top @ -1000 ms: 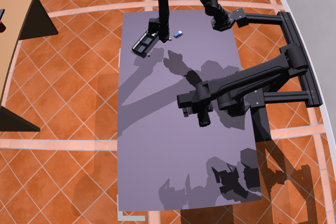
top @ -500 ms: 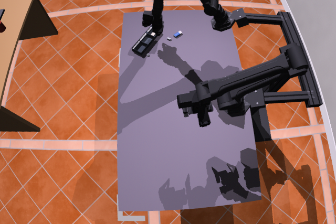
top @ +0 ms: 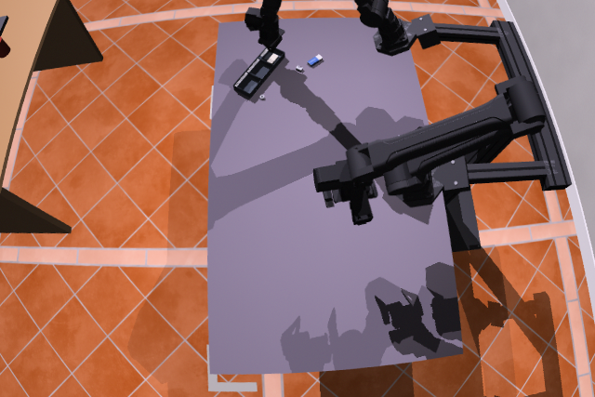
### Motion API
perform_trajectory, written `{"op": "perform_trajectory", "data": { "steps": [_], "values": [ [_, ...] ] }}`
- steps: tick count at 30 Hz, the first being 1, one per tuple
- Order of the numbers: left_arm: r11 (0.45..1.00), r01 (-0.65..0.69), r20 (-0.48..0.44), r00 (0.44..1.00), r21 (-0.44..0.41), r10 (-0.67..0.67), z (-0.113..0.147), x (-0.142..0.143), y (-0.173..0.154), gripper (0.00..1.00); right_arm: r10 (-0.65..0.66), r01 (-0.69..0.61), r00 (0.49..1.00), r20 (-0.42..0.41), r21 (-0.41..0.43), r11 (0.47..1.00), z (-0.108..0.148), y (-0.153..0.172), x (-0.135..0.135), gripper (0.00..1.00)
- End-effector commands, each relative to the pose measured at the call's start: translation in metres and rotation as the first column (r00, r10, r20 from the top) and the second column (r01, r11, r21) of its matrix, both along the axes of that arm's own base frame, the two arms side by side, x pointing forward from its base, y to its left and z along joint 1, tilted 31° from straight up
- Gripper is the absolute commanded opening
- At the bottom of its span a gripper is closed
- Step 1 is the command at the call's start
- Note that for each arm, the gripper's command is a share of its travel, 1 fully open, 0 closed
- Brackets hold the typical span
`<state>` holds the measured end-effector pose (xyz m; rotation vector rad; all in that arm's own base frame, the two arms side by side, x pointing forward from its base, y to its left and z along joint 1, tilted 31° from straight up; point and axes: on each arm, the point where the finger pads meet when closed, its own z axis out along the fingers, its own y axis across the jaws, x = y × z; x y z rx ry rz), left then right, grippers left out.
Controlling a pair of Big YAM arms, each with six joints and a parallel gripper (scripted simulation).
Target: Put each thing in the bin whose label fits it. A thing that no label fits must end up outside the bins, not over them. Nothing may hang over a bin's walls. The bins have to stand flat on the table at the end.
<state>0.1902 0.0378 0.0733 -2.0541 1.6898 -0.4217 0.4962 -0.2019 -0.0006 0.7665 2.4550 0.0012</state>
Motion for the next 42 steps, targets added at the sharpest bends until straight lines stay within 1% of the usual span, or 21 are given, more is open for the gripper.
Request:
{"op": "perform_trajectory", "data": {
  "steps": [1,4,6,7,10,13,21,23,24,31,34,38,40,41,42],
  "values": [
    [1.000,-0.017,-0.008,1.000,-0.009,0.017,-0.002,-0.004,0.001,1.00,-0.129,0.128,0.992,0.008,0.086,0.988,-0.004,0.009,0.006,0.11],
    [1.000,-0.017,-0.008,1.000,-0.009,0.017,-0.002,-0.004,0.001,1.00,-0.202,0.198,0.979,0.017,0.126,0.972,-0.004,0.010,0.006,0.11],
    [1.000,-0.017,-0.008,1.000,-0.009,0.017,-0.002,-0.004,0.001,1.00,-0.202,0.198,0.979,0.017,0.126,0.972,-0.004,0.010,0.006,0.11],
    [1.000,-0.017,-0.008,1.000,-0.009,0.017,-0.002,-0.004,0.001,1.00,-0.256,0.250,0.966,0.021,0.159,0.955,-0.002,-0.002,0.002,0.11],
    [1.000,-0.017,-0.008,1.000,-0.009,0.017,-0.002,-0.004,0.001,1.00,-0.311,0.300,0.950,0.025,0.198,0.933,-0.003,-0.002,0.002,0.11],
    [1.000,-0.017,-0.008,1.000,-0.009,0.017,-0.002,-0.004,0.001,1.00,-0.373,0.357,0.928,0.023,0.238,0.903,-0.003,0.005,0.005,0.11],
    [1.000,-0.017,-0.008,1.000,-0.009,0.017,-0.002,-0.004,0.001,1.00,-0.534,0.499,0.846,0.007,0.346,0.795,-0.003,0.005,0.004,0.11],
    [1.000,-0.017,-0.008,1.000,-0.009,0.017,-0.002,-0.004,0.001,1.00,-0.534,0.499,0.846,0.007,0.346,0.795,-0.003,0.005,0.004,0.11],
    [1.000,-0.017,-0.008,1.000,-0.009,0.017,-0.002,-0.004,0.001,1.00,-0.581,0.539,0.814,-0.004,0.378,0.753,-0.003,0.005,0.004,0.11],
    [1.000,-0.017,-0.008,1.000,-0.009,0.017,-0.002,-0.004,0.001,1.00,-0.697,0.632,0.716,-0.040,0.461,0.623,0.001,0.006,0.004,0.11],
    [1.000,-0.017,-0.008,1.000,-0.009,0.017,-0.002,-0.004,0.001,1.00,-0.741,0.667,0.668,-0.064,0.493,0.559,-0.002,0.010,-0.005,0.11],
    [1.000,-0.017,-0.008,1.000,-0.009,0.017,-0.002,-0.004,0.001,1.00,-0.794,0.707,0.600,-0.101,0.532,0.466,0.002,0.008,0.002,0.11],
    [1.000,-0.017,-0.008,1.000,-0.009,0.017,-0.002,-0.004,0.001,1.00,-0.794,0.707,0.600,-0.101,0.532,0.466,0.002,0.008,0.002,0.11],
    [1.000,-0.017,-0.008,1.000,-0.009,0.017,-0.002,-0.004,0.001,1.00,-0.823,0.727,0.554,-0.124,0.554,0.406,0.001,0.009,0.002,0.11],
    [1.000,-0.017,-0.008,1.000,-0.009,0.017,-0.002,-0.004,0.001,1.00,-0.833,0.733,0.537,-0.133,0.562,0.383,0.001,0.009,0.002,0.11]
  ]
}}
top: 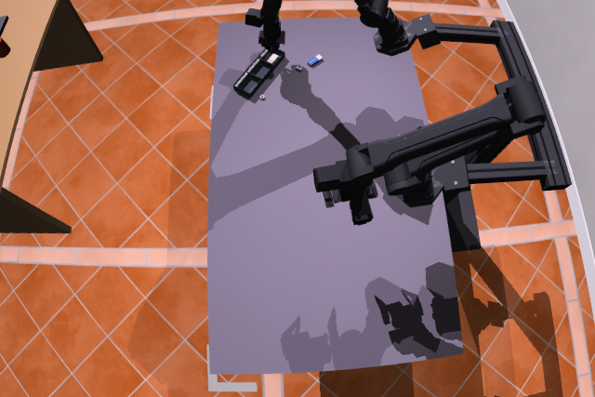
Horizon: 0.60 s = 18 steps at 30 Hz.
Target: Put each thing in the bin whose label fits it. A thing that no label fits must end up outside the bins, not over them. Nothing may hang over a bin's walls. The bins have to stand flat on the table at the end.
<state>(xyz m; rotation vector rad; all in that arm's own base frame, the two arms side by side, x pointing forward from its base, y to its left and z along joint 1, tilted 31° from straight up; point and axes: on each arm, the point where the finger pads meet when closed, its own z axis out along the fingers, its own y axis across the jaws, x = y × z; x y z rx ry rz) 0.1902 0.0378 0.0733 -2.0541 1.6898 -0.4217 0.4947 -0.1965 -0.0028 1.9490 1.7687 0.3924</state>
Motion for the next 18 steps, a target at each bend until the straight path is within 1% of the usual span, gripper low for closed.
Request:
{"op": "perform_trajectory", "data": {
  "steps": [1,7,13,15,16,18],
  "values": [
    [1.000,-0.017,-0.008,1.000,-0.009,0.017,-0.0017,-0.0036,0.0008,1.00,-0.133,0.131,0.991,0.018,0.081,0.988,0.0034,0.0036,0.0036,0.11],
    [1.000,-0.017,-0.008,1.000,-0.009,0.017,-0.0017,-0.0036,0.0008,1.00,-0.270,0.262,0.963,0.022,0.168,0.950,0.0032,0.0048,0.0018,0.11],
    [1.000,-0.017,-0.008,1.000,-0.009,0.017,-0.0017,-0.0036,0.0008,1.00,-0.399,0.385,0.917,0.007,0.253,0.888,0.0028,0.0050,0.0005,0.11],
    [1.000,-0.017,-0.008,1.000,-0.009,0.017,-0.0017,-0.0036,0.0008,1.00,-0.399,0.385,0.917,0.007,0.253,0.888,0.0028,0.0050,0.0005,0.11],
    [1.000,-0.017,-0.008,1.000,-0.009,0.017,-0.0017,-0.0036,0.0008,1.00,-0.442,0.424,0.897,-0.001,0.282,0.861,0.0039,0.0045,0.0024,0.11],
    [1.000,-0.017,-0.008,1.000,-0.009,0.017,-0.0017,-0.0036,0.0008,1.00,-0.442,0.424,0.897,-0.002,0.282,0.861,0.0039,0.0038,0.0040,0.11]
  ]
}}
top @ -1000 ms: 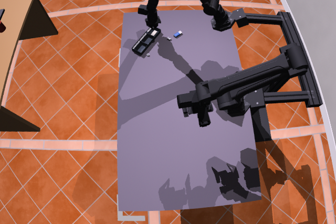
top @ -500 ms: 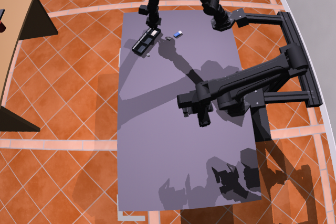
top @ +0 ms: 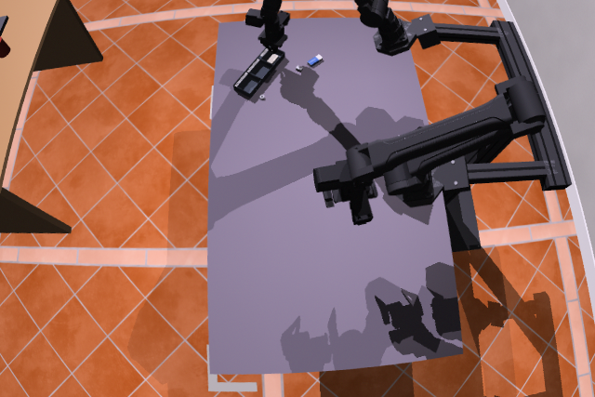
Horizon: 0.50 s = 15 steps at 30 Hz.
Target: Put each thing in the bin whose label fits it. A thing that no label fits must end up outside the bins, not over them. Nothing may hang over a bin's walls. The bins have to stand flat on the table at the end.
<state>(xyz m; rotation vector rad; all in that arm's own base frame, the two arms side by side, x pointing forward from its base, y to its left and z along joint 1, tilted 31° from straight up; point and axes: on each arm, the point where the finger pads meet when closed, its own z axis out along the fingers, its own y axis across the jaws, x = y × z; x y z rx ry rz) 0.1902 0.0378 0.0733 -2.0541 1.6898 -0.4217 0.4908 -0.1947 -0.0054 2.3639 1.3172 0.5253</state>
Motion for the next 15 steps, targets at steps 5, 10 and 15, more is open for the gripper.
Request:
{"op": "perform_trajectory", "data": {
  "steps": [5,10,15],
  "values": [
    [1.000,-0.017,-0.008,1.000,-0.009,0.017,-0.0017,-0.0036,0.0008,1.00,-0.067,0.067,0.998,0.001,0.047,0.997,0.0017,0.0015,0.0093,0.11],
    [1.000,-0.017,-0.008,1.000,-0.009,0.017,-0.0017,-0.0036,0.0008,1.00,-0.065,0.064,0.998,0.017,0.036,0.997,0.0084,-0.0027,0.0083,0.11],
    [1.000,-0.017,-0.008,1.000,-0.009,0.017,-0.0017,-0.0036,0.0008,1.00,-0.065,0.064,0.998,0.017,0.036,0.997,0.0083,-0.0026,0.0081,0.11]
  ]
}}
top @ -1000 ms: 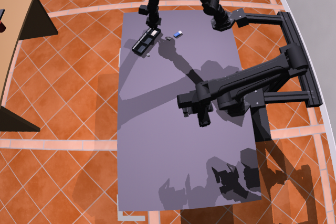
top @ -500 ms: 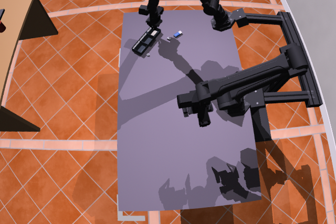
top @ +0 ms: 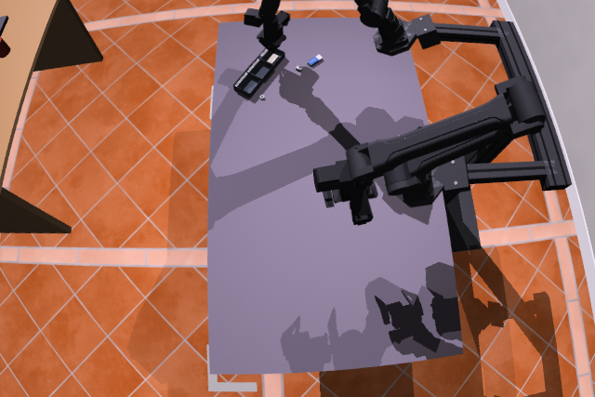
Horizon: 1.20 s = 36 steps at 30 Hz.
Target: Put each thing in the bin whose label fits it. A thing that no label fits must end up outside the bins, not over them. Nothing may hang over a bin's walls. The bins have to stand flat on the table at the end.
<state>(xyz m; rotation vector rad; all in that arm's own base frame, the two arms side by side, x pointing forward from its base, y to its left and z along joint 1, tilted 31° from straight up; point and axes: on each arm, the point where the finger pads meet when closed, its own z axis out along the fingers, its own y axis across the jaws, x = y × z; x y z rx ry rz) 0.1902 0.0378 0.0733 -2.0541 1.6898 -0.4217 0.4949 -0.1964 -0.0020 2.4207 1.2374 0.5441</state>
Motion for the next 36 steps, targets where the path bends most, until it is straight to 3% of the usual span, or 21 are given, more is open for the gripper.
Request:
{"op": "perform_trajectory", "data": {
  "steps": [1,23,29,36],
  "values": [
    [1.000,-0.017,-0.008,1.000,-0.009,0.017,-0.002,-0.004,0.001,1.00,-0.004,0.004,1.000,0.010,-0.001,1.000,0.005,-0.001,0.004,0.11],
    [1.000,-0.017,-0.008,1.000,-0.009,0.017,-0.002,-0.004,0.001,1.00,-0.005,0.005,1.000,0.011,0.002,1.000,-0.027,-0.002,0.024,0.11],
    [1.000,-0.017,-0.008,1.000,-0.009,0.017,-0.002,-0.004,0.001,1.00,-0.008,0.008,1.000,0.024,-0.005,1.000,-0.013,-0.008,0.026,0.11],
    [1.000,-0.017,-0.008,1.000,-0.009,0.017,-0.002,-0.004,0.001,1.00,-0.009,0.009,1.000,0.010,0.000,1.000,-0.020,-0.007,0.019,0.11]
  ]
}}
